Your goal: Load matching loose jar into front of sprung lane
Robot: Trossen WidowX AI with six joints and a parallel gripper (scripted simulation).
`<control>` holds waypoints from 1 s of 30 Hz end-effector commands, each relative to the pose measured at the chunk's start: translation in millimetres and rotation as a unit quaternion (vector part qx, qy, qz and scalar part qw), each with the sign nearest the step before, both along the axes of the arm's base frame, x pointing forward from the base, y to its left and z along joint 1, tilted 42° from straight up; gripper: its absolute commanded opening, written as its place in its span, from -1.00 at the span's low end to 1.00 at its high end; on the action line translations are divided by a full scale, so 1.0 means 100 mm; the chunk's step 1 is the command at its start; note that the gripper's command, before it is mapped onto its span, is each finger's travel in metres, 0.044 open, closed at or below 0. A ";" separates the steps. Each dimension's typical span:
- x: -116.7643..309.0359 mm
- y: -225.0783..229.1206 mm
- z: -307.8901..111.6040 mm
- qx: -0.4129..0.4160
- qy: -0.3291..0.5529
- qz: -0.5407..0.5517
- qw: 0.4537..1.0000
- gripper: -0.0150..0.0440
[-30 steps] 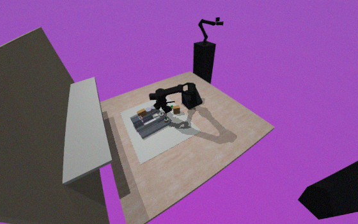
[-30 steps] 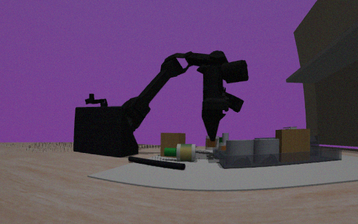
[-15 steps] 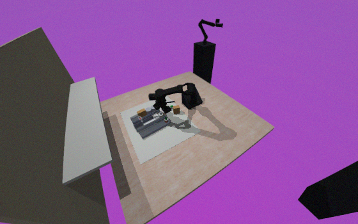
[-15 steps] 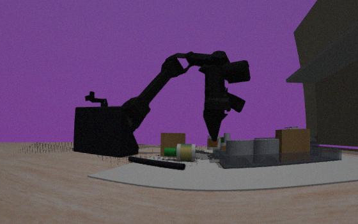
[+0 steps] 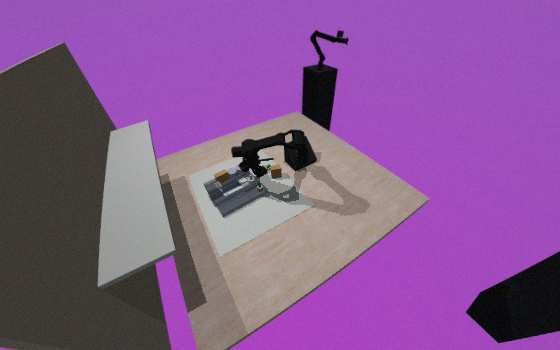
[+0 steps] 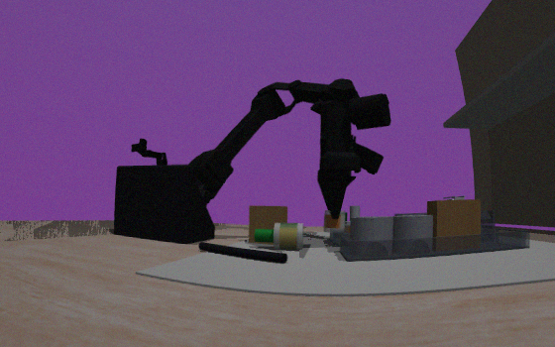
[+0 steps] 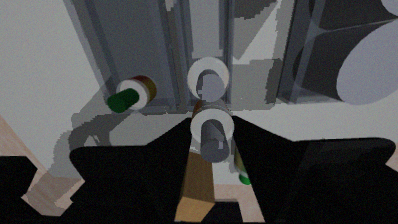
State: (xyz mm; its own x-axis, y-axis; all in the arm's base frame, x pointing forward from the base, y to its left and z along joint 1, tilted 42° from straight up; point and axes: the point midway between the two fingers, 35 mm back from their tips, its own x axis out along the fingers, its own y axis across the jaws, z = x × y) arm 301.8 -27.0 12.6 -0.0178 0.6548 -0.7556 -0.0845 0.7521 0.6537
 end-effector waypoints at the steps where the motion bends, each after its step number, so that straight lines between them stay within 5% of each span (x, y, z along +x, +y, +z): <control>1: 0.09 -0.01 0.03 0.002 -0.011 -0.005 1.000 -0.49; 30: 0.19 -0.01 0.06 0.002 -0.012 -0.005 1.000 -0.49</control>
